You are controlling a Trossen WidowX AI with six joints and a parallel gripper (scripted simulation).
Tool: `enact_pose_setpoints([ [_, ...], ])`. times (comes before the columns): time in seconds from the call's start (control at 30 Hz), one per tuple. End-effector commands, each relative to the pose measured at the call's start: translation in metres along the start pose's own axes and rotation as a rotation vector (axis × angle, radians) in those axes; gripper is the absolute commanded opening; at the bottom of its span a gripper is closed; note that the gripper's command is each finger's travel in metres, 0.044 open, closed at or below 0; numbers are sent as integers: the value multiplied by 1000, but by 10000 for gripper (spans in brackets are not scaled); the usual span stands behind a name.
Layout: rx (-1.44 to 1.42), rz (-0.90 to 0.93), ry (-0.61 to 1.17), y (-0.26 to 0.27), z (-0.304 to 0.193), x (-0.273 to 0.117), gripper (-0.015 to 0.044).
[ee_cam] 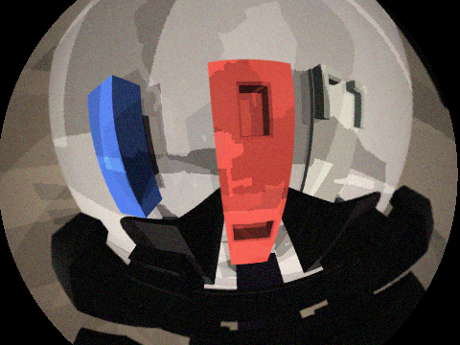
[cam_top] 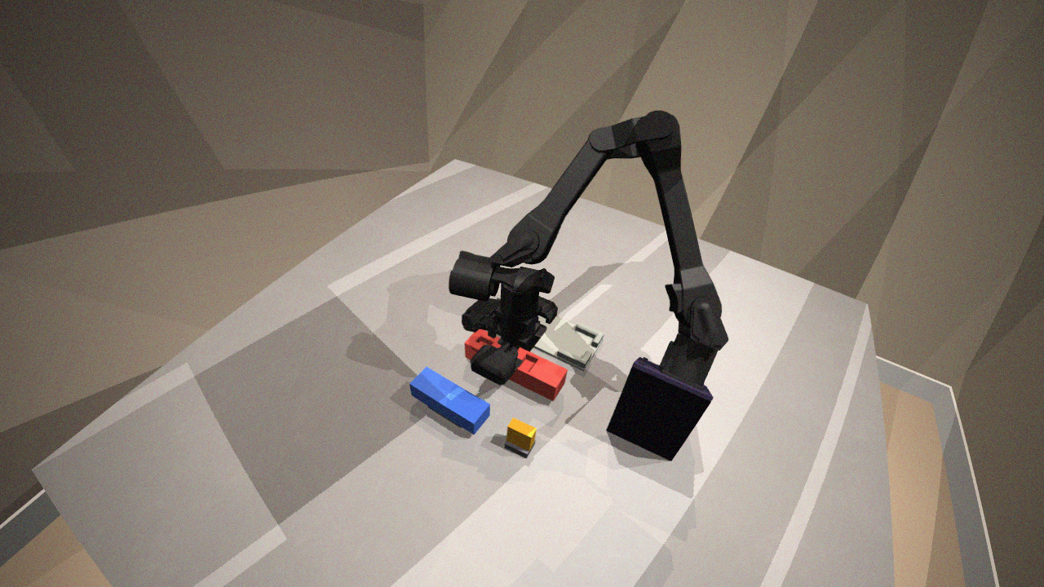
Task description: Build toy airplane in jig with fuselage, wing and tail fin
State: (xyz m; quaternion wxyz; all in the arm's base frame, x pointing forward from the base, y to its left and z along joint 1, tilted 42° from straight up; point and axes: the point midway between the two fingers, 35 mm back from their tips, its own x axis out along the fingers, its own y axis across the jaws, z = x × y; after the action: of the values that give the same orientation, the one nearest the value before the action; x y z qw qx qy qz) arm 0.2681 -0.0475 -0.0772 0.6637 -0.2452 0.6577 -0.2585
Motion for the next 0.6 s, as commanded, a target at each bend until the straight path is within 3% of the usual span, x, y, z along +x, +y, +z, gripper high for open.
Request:
enact_pose_setpoints([
  [0.0,9,8,-10,1,5,-14,0],
  [0.57,9,13,-10,3,7,-66,0],
])
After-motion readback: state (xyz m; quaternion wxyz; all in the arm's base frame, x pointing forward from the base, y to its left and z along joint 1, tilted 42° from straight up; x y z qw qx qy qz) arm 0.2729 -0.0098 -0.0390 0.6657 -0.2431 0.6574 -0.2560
